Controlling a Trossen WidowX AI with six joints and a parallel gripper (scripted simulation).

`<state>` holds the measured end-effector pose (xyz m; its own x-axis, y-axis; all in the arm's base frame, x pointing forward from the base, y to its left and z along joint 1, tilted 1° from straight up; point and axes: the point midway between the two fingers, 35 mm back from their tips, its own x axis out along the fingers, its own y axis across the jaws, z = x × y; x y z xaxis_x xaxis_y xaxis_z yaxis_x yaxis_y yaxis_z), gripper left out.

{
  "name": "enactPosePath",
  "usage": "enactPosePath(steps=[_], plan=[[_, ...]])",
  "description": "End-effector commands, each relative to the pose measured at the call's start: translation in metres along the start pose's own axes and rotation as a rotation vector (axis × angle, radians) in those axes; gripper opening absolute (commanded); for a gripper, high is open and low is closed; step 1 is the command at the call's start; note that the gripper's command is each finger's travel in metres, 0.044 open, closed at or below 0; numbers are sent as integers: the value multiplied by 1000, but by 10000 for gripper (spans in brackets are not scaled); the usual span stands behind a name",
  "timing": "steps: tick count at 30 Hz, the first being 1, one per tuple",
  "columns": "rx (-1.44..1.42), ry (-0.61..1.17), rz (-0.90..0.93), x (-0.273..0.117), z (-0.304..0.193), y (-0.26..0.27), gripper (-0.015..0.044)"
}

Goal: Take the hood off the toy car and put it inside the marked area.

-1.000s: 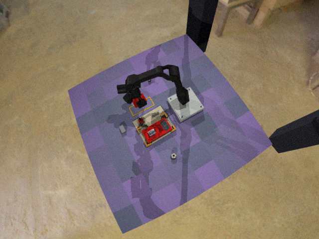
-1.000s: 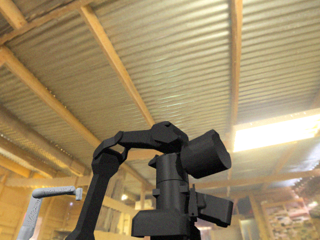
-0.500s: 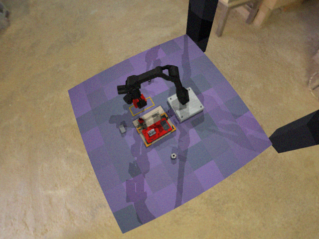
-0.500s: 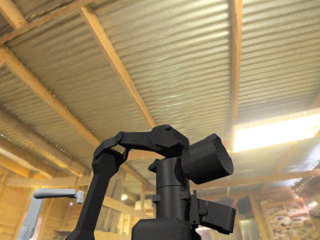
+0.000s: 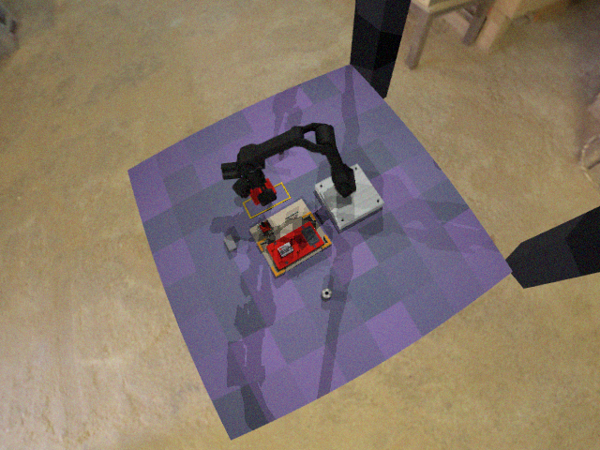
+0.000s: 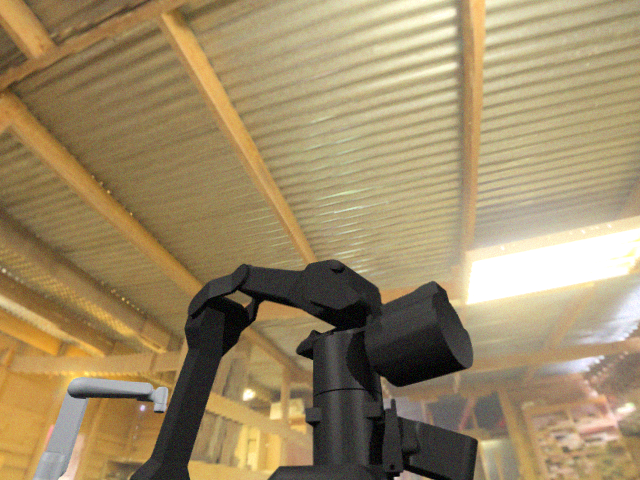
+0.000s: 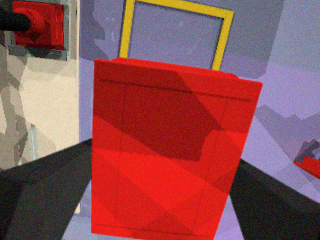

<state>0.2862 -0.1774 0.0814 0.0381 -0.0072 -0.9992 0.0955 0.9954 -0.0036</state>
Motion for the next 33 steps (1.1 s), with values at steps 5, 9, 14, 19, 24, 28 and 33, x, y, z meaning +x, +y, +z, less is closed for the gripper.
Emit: enactPosePath(steps=[5,9,14,19,24,28,33], plan=[[-4,6,3,10,-1,1,0],[-4,6,3,14,-1,1,0],[-4,6,3,19,-1,1,0],[-4,6,3,23,-2,1,0],[-4,7,3,28,-2,1,0],[-4,7,3,32,-2,1,0],[-4,7,3,36,-2,1,0]])
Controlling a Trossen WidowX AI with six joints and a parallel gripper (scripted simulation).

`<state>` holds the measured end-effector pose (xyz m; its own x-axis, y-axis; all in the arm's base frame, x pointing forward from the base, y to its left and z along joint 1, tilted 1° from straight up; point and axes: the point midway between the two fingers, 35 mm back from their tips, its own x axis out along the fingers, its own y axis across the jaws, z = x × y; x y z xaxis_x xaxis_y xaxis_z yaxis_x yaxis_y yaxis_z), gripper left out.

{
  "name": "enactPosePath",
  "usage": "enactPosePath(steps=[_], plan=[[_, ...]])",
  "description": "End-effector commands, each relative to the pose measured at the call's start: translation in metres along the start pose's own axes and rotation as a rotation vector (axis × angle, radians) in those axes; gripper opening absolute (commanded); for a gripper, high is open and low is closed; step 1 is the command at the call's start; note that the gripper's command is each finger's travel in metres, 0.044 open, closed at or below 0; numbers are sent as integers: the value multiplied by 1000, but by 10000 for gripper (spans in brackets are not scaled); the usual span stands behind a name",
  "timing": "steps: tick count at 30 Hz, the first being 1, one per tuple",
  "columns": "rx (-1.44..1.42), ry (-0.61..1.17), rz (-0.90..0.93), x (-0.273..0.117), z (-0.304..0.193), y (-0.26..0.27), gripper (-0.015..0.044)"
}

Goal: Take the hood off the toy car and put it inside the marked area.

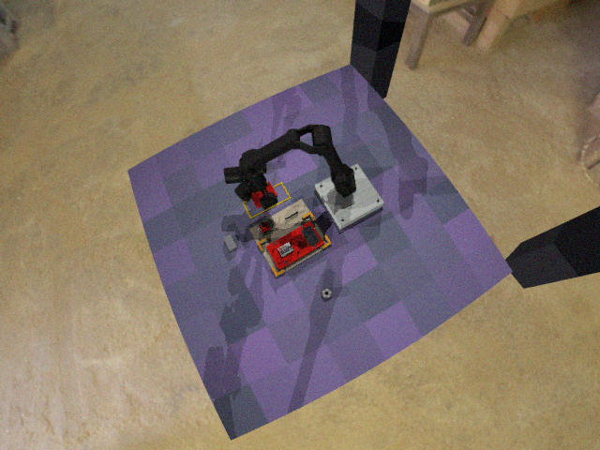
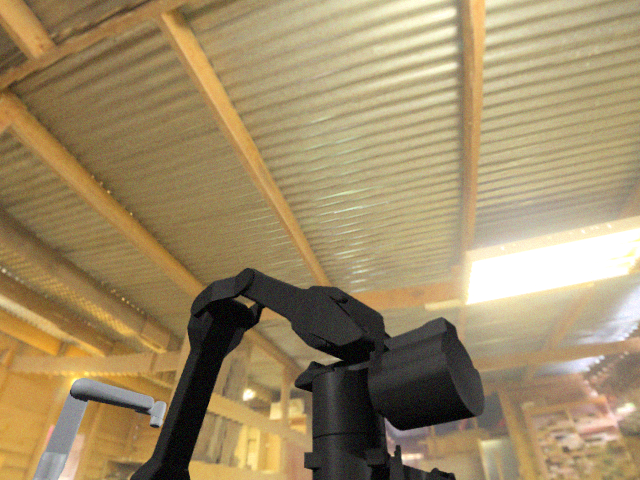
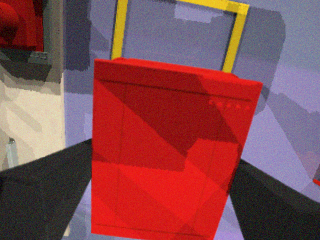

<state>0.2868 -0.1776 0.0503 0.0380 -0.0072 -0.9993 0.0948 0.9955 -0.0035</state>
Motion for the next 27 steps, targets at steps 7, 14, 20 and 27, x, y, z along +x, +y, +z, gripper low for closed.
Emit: enactPosePath(steps=[7,14,20,27], plan=[[-3,7,3,12,-3,1,0],[-3,7,3,18,-3,2,0],[-3,7,3,22,-4,2,0],[-3,7,3,23,-4,2,0]])
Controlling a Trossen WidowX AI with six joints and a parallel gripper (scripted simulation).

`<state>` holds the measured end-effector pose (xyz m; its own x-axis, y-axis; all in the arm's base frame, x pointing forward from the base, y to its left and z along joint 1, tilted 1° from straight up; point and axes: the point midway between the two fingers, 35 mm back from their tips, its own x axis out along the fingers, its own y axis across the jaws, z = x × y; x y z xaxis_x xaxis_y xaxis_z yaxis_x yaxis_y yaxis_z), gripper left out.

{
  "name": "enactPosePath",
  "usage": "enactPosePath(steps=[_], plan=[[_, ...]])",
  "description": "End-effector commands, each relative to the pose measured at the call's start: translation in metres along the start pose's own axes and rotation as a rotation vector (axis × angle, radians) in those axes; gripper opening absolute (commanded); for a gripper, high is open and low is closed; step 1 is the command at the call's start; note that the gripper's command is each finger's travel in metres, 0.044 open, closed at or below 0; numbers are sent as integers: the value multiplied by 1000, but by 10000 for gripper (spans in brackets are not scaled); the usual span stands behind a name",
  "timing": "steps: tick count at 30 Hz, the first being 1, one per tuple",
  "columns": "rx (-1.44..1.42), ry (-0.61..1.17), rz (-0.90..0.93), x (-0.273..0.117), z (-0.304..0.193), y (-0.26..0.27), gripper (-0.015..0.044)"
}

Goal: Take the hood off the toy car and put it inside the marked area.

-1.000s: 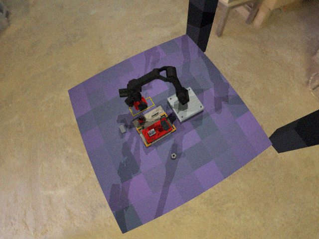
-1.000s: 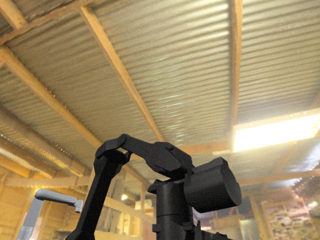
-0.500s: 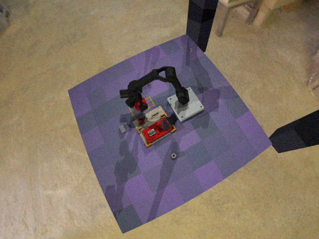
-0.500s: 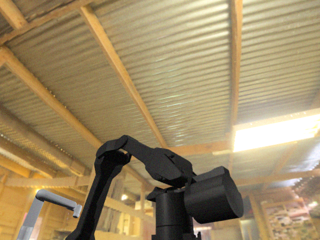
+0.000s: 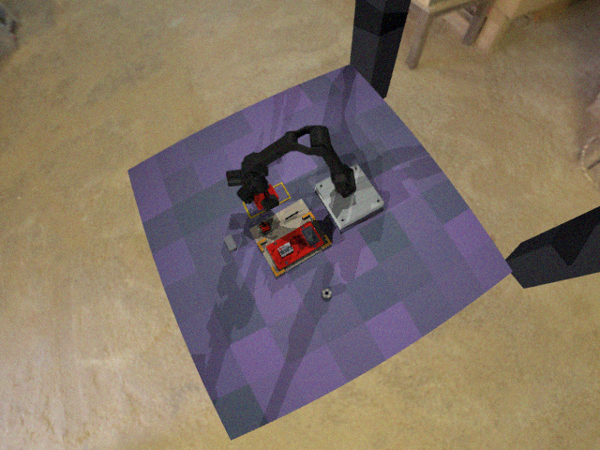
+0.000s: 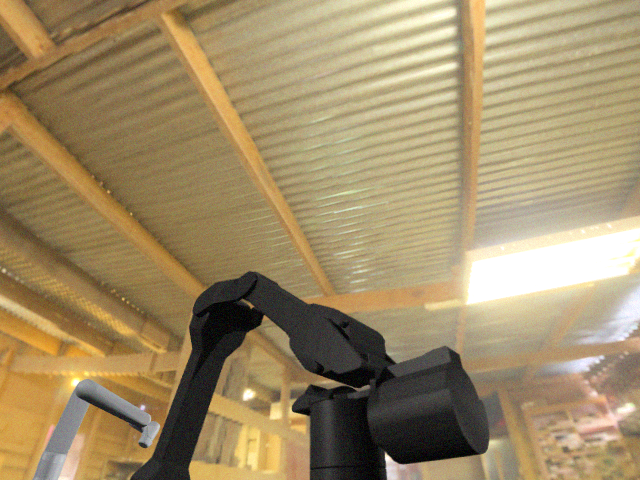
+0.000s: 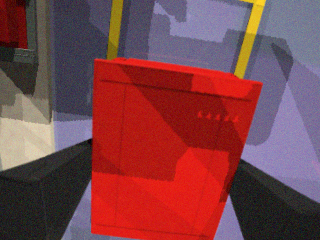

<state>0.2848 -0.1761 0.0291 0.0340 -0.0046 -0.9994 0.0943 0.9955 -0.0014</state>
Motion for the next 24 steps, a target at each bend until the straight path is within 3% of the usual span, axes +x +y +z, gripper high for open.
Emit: enactPosePath(steps=[1,24], plan=[[-2,3,1,2,-1,0,0],[-2,3,1,14,-1,0,0]])
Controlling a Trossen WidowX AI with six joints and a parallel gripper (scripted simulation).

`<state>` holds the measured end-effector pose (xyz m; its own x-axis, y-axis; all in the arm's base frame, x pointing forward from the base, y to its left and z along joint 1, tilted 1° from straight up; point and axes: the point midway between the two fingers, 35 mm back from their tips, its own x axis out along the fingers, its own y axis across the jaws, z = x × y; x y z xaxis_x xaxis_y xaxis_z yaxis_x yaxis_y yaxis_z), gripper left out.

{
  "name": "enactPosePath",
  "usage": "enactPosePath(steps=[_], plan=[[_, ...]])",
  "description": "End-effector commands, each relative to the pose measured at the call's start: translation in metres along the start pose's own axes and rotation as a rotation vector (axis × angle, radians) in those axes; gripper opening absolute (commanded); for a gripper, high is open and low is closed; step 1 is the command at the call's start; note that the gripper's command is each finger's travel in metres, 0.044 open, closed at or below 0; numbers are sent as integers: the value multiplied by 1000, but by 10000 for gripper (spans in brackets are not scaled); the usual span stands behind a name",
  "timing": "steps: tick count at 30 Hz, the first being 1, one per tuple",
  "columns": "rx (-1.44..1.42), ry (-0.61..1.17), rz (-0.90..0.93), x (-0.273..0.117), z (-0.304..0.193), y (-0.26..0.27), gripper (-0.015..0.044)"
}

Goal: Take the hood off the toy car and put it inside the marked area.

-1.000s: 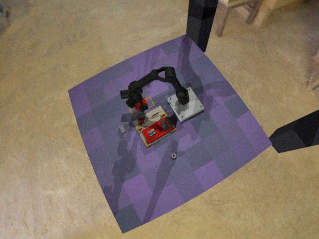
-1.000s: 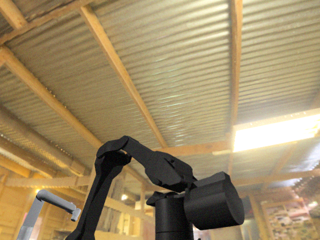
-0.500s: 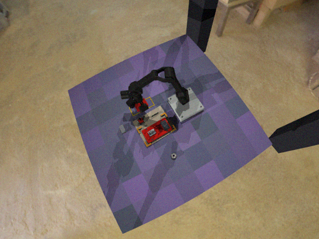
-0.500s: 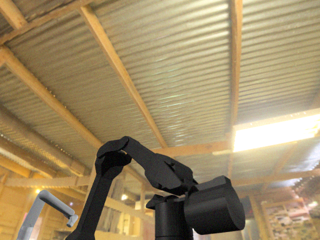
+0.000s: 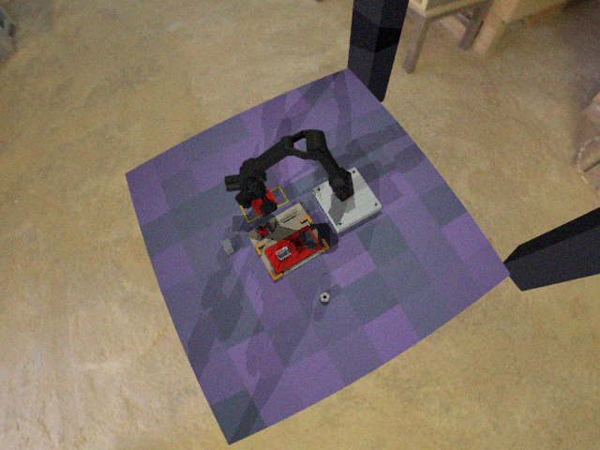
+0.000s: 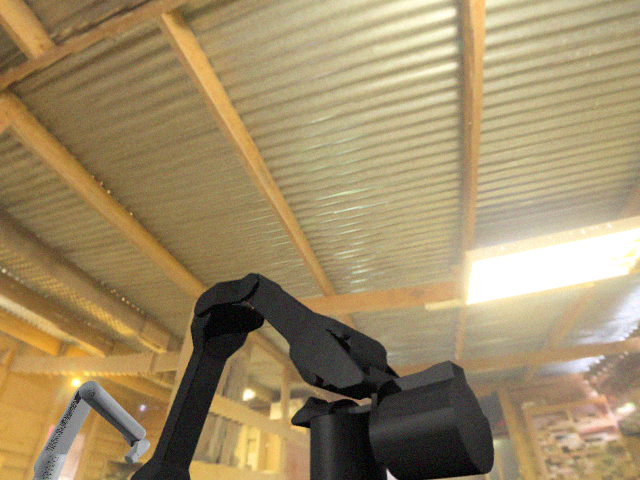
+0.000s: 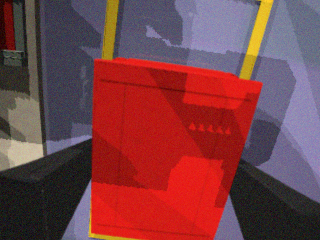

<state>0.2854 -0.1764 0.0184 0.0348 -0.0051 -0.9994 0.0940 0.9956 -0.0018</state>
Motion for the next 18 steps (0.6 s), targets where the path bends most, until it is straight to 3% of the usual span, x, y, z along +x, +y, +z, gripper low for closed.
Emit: enactPosePath(steps=[1,17,18], plan=[[-2,3,1,3,-1,0,0],[-2,3,1,11,-1,1,0],[0,0,0,8,0,0,26]])
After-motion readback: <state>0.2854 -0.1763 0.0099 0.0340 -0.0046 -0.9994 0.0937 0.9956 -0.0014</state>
